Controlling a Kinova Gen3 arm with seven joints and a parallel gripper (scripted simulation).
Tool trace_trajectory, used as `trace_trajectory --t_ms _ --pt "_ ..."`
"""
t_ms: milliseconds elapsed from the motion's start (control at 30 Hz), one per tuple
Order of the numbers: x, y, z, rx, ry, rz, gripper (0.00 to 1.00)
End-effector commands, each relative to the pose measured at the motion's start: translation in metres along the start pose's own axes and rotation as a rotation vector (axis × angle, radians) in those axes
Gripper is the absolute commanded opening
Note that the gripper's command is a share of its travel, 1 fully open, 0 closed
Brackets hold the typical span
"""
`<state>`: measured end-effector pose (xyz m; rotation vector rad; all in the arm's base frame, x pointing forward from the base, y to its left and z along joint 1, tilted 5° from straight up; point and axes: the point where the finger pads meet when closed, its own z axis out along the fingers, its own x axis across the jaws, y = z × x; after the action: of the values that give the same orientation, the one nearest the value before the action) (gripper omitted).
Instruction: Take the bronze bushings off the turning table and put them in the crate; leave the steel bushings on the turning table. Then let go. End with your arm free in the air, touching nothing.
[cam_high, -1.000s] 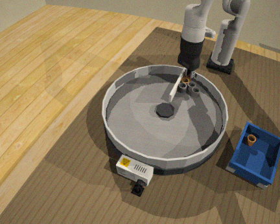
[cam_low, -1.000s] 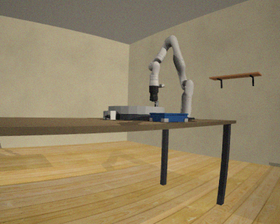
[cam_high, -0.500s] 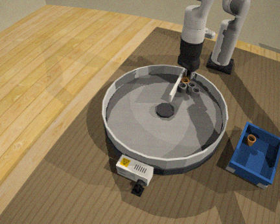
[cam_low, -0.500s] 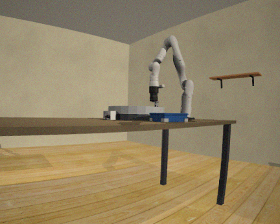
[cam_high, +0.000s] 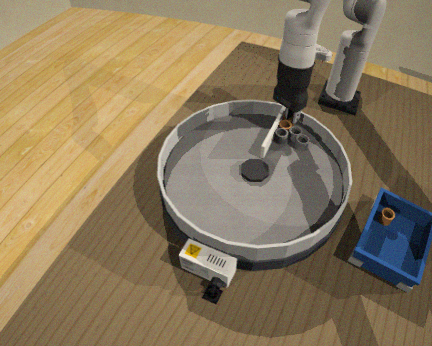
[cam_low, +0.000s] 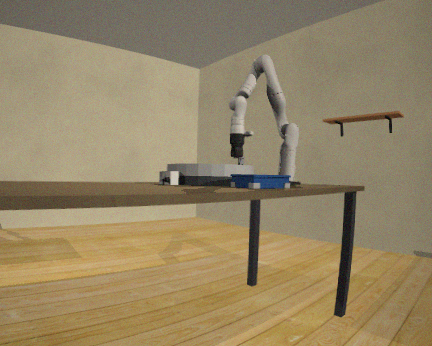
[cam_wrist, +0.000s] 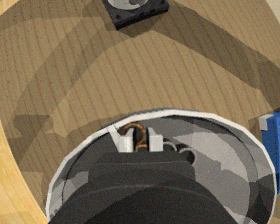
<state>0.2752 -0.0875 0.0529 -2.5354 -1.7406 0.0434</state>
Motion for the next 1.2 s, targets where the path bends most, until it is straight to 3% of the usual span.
trace_trajectory --t_ms 0,1167 --pt "-0.0001 -0.0023 0.0021 0.007 0.0 0.0 0.4" --pt "0.0 0.0004 0.0087 -0.001 0.0 0.0 0.4"
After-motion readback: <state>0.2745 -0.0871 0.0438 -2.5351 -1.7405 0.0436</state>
